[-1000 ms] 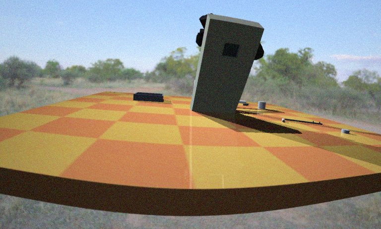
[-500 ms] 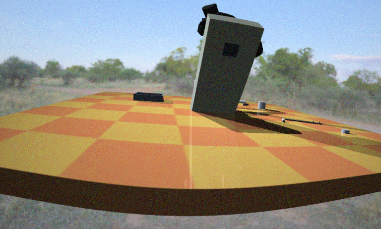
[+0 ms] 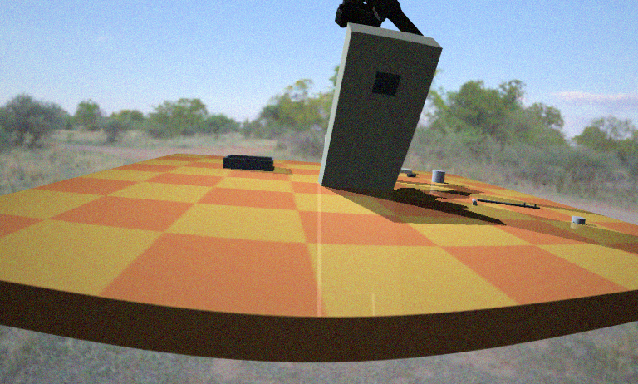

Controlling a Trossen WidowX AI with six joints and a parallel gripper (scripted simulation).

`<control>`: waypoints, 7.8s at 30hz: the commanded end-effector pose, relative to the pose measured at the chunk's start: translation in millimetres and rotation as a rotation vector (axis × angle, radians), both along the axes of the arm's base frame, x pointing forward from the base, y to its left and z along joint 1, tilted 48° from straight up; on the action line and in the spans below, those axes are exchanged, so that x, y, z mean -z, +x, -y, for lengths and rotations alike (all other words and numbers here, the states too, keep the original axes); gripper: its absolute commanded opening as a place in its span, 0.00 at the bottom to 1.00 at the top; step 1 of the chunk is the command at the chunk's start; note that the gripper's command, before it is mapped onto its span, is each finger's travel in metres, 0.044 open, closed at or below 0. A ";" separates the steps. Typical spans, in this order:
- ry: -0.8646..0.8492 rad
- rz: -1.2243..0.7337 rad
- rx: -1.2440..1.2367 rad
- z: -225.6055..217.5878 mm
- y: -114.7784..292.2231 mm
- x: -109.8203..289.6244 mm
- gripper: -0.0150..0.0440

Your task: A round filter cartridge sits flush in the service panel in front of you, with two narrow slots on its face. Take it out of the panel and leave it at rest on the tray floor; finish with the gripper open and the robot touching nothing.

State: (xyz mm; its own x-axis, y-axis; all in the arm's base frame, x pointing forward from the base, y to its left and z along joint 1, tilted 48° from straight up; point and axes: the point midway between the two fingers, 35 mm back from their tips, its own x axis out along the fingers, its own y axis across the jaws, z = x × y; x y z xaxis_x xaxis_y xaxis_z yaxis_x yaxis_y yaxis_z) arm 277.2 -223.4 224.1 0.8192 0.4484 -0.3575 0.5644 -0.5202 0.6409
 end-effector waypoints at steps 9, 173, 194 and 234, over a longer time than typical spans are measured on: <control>-0.483 0.182 -0.366 -27.2 -10.8 30.1 0.77; -0.632 -0.558 -0.561 100.6 -178.2 264.5 0.25; -0.450 -0.940 -0.377 47.0 -294.3 347.8 0.25; -0.381 -1.027 -0.331 -30.5 -318.3 410.3 0.88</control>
